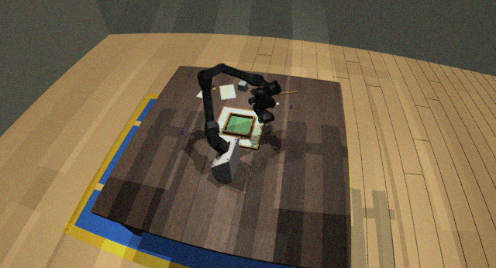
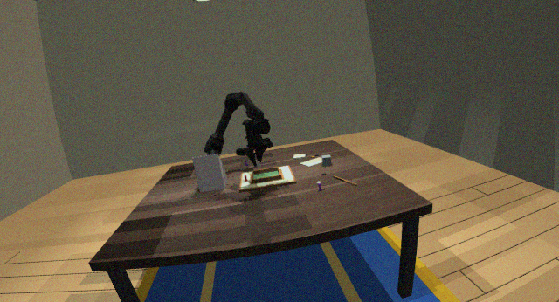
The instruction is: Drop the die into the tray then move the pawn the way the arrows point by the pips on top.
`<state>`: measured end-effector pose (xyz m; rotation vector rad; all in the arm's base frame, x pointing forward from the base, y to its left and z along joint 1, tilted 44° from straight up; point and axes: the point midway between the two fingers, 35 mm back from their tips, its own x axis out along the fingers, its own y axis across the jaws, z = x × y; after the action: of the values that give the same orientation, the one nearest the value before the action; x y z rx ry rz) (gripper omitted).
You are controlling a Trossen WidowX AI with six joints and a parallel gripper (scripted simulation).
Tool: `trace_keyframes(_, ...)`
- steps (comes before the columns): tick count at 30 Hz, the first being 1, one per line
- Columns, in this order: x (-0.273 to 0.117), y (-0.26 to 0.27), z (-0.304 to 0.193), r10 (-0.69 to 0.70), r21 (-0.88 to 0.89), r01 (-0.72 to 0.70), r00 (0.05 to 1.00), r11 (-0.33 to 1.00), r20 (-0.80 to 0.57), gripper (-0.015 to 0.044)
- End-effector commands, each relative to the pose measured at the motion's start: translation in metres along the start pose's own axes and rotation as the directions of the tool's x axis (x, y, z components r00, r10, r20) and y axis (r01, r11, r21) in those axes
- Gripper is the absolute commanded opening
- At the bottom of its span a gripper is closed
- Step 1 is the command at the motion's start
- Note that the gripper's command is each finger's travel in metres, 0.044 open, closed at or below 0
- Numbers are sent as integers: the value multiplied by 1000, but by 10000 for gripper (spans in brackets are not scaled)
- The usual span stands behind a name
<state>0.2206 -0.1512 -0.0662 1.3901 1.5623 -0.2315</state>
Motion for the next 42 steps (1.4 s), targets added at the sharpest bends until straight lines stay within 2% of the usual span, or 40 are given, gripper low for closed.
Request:
trace_keyframes(1, 2, 17, -8, 2, 76, -2, 1000, 997, 6, 0)
trace_keyframes(13, 13, 64, -38, 9, 321, -10, 1000, 947, 3, 0)
trace_keyframes(26, 27, 105, -80, 25, 560, -8, 999, 829, -23, 0)
trace_keyframes(32, 30, 112, -89, 23, 601, -2, 999, 799, -28, 0)
trace_keyframes(42, 41, 102, -91, -231, 613, 97, 962, 784, 144, 0)
